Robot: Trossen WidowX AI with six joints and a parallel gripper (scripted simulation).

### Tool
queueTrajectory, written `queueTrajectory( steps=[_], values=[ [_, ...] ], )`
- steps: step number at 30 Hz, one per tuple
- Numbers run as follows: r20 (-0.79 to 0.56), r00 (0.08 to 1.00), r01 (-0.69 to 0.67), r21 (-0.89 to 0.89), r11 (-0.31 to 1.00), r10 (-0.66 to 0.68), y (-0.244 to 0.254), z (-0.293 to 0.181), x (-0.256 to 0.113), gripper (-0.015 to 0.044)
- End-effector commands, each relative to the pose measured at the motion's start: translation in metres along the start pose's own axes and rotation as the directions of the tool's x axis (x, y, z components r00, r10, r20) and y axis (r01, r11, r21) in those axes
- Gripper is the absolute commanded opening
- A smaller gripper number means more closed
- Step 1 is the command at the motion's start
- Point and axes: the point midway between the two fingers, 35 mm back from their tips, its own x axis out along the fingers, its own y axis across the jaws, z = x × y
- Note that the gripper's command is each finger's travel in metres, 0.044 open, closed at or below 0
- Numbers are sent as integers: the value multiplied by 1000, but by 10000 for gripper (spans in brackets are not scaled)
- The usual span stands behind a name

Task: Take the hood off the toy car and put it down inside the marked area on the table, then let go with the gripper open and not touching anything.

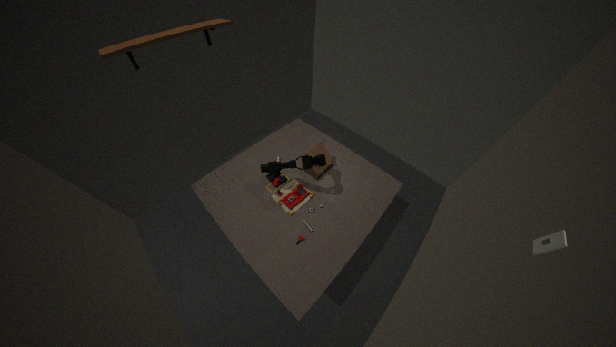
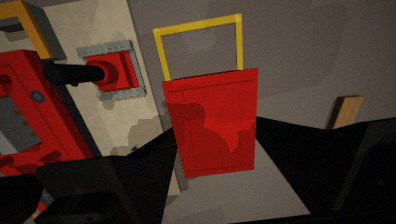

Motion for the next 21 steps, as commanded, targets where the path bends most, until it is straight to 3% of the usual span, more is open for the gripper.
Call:
queueTrajectory(
  steps=[1,21],
  values=[
    [4,1000,-3,7,1000,3,0,0,1,0],
    [4,1000,-3,7,1000,3,0,0,11,0]
  ],
)
